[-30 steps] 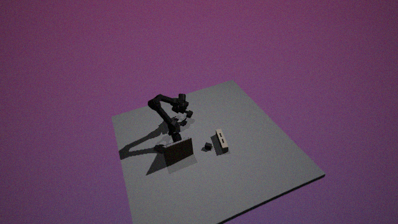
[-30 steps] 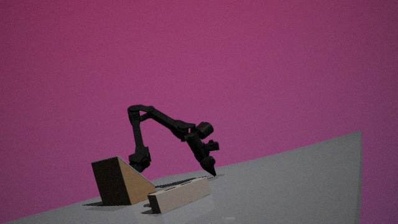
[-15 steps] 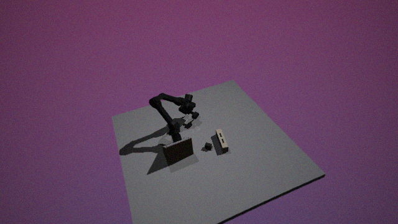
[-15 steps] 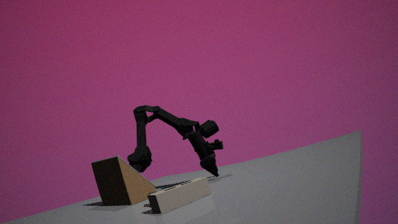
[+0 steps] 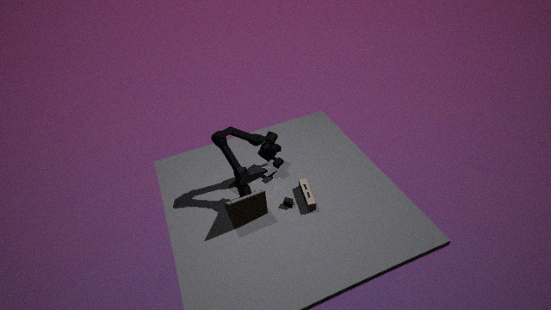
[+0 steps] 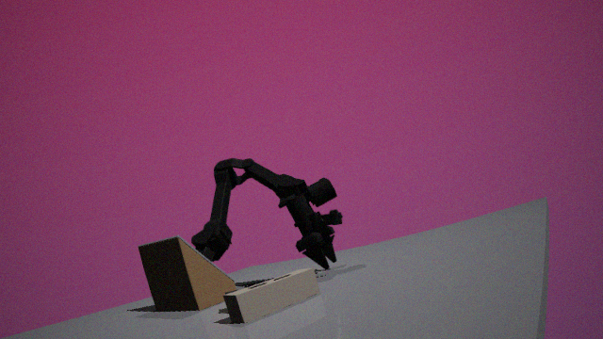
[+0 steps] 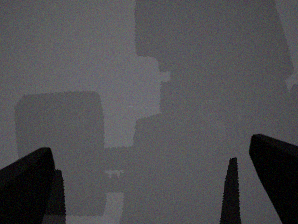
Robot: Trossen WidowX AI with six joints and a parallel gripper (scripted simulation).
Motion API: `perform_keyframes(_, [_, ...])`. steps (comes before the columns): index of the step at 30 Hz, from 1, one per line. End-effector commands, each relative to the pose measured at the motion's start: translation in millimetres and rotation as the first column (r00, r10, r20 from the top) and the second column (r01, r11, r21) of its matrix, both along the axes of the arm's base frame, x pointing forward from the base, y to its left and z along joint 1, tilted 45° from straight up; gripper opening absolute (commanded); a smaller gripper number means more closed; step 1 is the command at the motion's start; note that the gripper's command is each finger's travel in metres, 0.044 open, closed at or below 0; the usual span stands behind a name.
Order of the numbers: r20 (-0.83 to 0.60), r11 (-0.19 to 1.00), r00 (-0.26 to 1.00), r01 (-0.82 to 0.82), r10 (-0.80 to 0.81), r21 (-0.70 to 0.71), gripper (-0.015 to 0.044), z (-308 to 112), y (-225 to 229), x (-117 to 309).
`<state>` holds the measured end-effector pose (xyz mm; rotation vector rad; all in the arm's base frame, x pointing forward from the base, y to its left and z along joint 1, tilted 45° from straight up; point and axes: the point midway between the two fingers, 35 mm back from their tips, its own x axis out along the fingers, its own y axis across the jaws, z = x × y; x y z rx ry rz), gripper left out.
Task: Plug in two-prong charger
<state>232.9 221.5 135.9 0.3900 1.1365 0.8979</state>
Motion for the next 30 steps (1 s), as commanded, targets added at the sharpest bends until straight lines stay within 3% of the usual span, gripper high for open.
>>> perform_keyframes(1, [-0.042, 0.998, 0.998, 0.043, -0.045, -0.045, 0.044, -15, -14, 14])
perform_keyframes(30, [-0.335, 0.937, 0.886, 0.244, -0.319, -0.248, 0.044, -99, -120, 57])
